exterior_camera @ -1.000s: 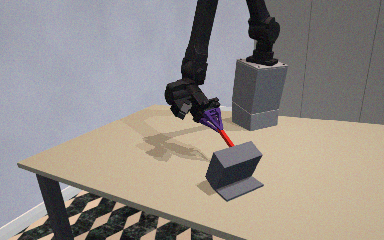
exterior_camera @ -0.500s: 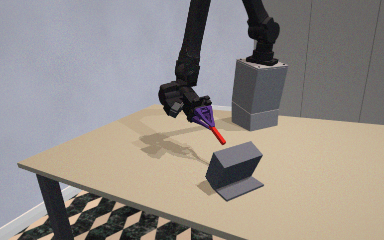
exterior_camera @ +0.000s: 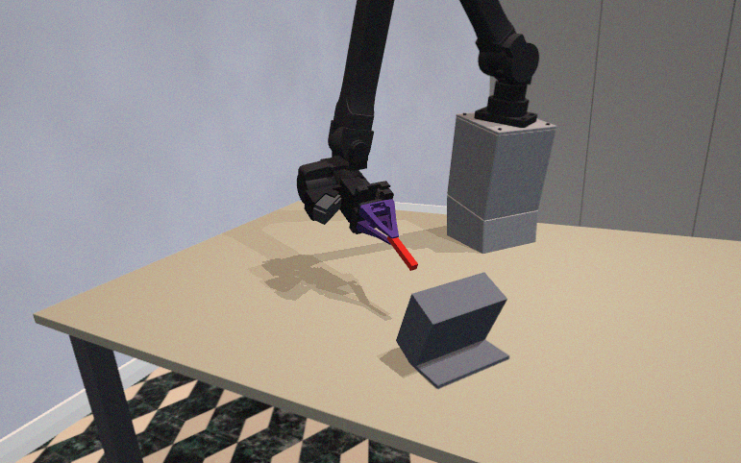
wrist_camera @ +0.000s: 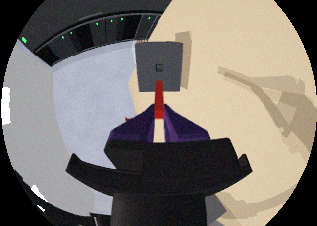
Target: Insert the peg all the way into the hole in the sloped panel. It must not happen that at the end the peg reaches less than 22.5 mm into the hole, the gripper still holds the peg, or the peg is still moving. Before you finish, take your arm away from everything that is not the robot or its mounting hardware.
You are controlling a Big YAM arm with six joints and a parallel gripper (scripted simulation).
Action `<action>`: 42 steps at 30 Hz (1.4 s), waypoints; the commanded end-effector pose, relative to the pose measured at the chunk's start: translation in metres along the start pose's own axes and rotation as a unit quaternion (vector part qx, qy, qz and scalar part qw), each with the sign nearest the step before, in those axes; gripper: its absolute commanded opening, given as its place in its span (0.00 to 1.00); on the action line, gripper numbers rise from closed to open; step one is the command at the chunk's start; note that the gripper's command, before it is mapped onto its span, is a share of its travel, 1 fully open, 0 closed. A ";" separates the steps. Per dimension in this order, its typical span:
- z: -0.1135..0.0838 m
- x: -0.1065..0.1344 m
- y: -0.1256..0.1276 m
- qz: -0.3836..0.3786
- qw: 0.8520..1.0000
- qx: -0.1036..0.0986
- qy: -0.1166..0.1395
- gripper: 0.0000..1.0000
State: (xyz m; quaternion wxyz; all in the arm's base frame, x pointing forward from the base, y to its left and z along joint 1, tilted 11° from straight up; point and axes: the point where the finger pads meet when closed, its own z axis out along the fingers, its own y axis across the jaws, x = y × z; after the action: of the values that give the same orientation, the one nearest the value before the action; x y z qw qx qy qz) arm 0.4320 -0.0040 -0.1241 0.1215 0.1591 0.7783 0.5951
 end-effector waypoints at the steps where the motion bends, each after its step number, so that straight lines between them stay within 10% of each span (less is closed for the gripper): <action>1: -0.004 -0.007 0.001 -0.010 1.000 -0.002 -0.007 0.00; 42: 0.025 -0.004 -0.002 -0.010 1.000 -0.002 -0.007 0.00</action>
State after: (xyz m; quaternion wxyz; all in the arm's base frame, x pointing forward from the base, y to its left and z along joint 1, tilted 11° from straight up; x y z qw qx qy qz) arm 0.4494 0.0077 -0.1256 0.1427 0.1529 0.7783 0.5920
